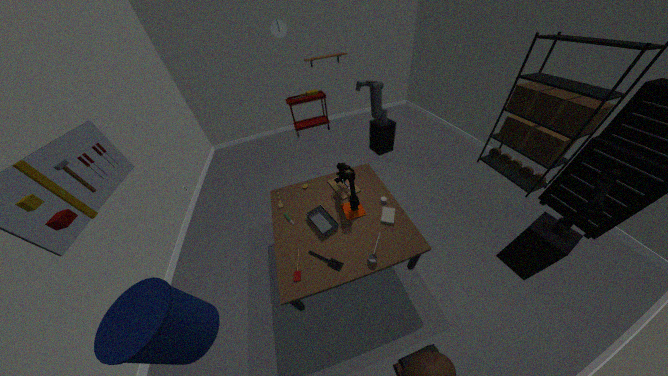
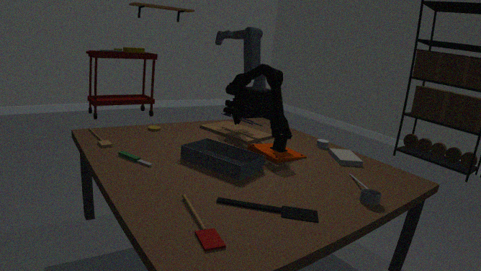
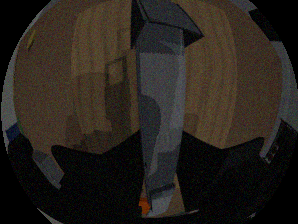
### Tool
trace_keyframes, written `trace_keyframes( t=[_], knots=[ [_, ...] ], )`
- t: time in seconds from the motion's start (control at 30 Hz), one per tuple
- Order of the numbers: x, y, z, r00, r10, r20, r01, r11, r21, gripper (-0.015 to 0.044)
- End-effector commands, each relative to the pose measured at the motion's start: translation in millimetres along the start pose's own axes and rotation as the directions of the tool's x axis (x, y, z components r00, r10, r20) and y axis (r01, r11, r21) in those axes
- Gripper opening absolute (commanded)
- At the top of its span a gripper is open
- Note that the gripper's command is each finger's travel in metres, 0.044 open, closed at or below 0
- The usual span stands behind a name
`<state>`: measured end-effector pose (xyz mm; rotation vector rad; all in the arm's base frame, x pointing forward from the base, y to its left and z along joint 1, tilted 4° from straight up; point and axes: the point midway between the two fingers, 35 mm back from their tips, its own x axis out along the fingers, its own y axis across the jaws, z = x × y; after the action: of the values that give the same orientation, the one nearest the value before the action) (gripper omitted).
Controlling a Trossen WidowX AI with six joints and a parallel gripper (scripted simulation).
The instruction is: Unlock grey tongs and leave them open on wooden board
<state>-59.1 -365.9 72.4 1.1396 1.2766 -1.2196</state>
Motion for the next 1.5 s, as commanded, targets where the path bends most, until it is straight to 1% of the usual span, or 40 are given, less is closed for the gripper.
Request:
trace_keyframes(
  t=[0.0,0.13,0.87,0.9,1.03,1.1,1.2,1.33,1.4,1.47],
  knots=[
    [4.8,-0.4,-0.8,1.0,-0.004,0.0,0.004,1.0,-0.006,-0.015],
    [5.0,-0.4,-0.9,1.0,-0.004,0.0,0.004,1.0,-0.006,-0.015],
    [4.6,0.2,-1.3,1.0,0.0,-0.002,0.0,1.0,0.0,0.0428],
    [4.6,0.2,-1.3,1.0,0.0,-0.002,0.0,1.0,0.0,0.044],
    [-6.3,14.3,3.5,1.0,0.002,-0.001,-0.002,1.0,-0.001,0.044],
    [-22.0,34.9,8.6,1.0,0.004,0.0,-0.004,1.0,-0.001,0.044],
    [-56.3,80.4,12.3,1.0,0.008,0.001,-0.008,1.0,-0.003,0.044],
    [-96.8,133.6,3.9,1.0,0.012,0.001,-0.012,1.0,-0.006,0.044],
    [-108.0,148.1,-1.0,1.0,0.013,0.0,-0.013,1.0,-0.006,0.044],
    [-109.5,150.0,-1.8,1.0,0.013,0.0,-0.013,1.0,-0.006,0.044]
  ],
)
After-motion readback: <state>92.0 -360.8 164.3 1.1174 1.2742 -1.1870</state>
